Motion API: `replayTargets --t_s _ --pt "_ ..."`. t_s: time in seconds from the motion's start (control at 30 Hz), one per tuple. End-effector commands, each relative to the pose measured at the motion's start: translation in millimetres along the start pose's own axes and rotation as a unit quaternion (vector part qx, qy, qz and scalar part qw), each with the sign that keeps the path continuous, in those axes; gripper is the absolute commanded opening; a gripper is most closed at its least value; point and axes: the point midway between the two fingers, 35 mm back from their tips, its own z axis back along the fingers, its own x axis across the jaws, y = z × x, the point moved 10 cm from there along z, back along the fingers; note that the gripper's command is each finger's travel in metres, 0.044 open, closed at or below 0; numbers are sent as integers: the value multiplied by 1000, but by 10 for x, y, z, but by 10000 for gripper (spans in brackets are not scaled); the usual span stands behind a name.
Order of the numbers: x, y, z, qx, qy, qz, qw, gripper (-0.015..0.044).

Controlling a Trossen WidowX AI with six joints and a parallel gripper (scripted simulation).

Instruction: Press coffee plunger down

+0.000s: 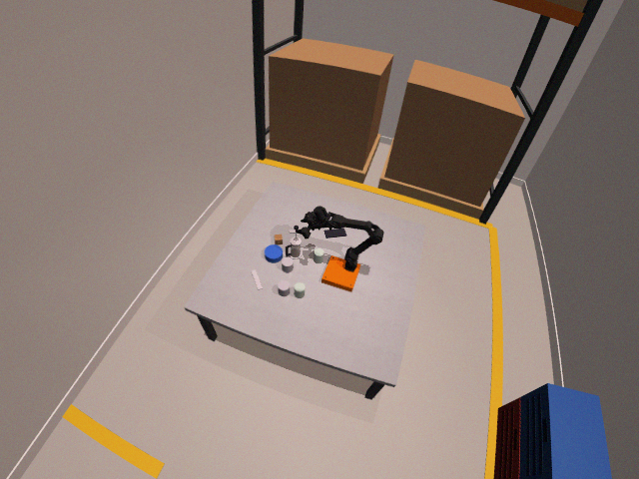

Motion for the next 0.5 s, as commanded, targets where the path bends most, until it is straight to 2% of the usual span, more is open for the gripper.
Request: replayTargets --t_s 0.0,0.4,0.47 --pt "-1 32 -92 6 1 2 1000 440" --pt "-3 43 -255 6 1 2 1000 440" --pt "-3 43 -255 6 1 2 1000 387"
